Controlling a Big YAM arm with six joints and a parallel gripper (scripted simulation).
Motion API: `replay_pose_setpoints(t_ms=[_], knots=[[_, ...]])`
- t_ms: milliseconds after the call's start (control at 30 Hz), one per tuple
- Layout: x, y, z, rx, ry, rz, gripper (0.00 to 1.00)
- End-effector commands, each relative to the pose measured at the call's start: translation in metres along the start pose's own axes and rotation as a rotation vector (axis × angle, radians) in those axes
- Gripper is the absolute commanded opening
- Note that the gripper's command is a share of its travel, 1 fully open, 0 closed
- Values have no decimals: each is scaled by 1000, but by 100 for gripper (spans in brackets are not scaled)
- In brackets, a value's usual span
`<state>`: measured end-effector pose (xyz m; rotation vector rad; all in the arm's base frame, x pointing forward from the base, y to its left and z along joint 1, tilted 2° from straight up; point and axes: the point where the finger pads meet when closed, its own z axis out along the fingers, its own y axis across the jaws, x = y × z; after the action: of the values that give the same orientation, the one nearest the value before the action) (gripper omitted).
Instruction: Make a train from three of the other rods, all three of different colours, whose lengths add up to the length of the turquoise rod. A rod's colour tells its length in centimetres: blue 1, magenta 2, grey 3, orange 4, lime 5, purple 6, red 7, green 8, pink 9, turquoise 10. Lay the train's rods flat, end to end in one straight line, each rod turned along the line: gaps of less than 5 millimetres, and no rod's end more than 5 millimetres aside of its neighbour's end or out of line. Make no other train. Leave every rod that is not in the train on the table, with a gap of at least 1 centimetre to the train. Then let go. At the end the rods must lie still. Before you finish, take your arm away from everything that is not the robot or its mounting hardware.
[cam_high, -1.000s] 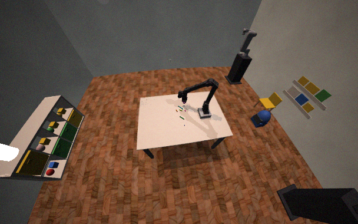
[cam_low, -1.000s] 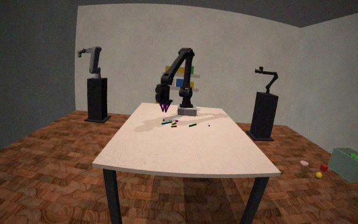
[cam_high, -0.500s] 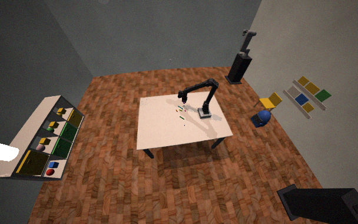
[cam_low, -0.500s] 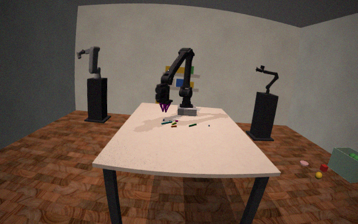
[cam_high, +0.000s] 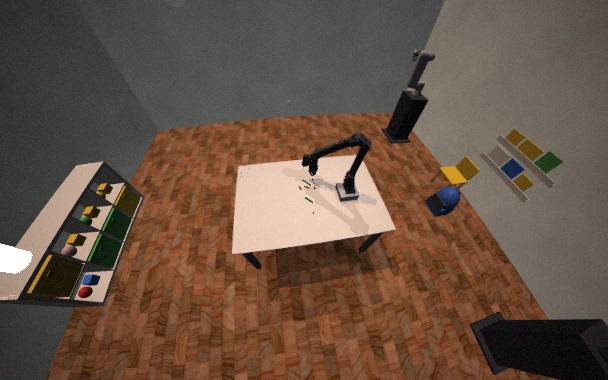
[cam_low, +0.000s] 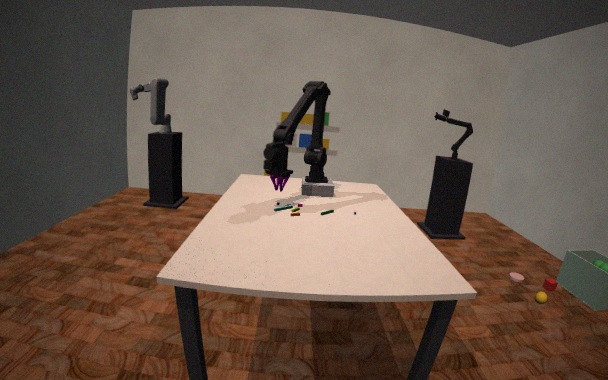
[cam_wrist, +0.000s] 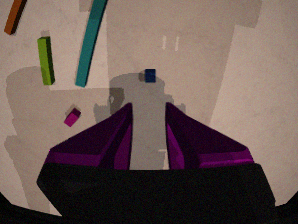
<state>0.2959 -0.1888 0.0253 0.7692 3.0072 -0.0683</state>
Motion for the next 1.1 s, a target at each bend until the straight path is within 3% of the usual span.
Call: replay_pose_setpoints(t_ms=[0,1067], knots=[[-1,-4,10,-2,7,1,23],[0,-5,48,-2,8,1,23]])
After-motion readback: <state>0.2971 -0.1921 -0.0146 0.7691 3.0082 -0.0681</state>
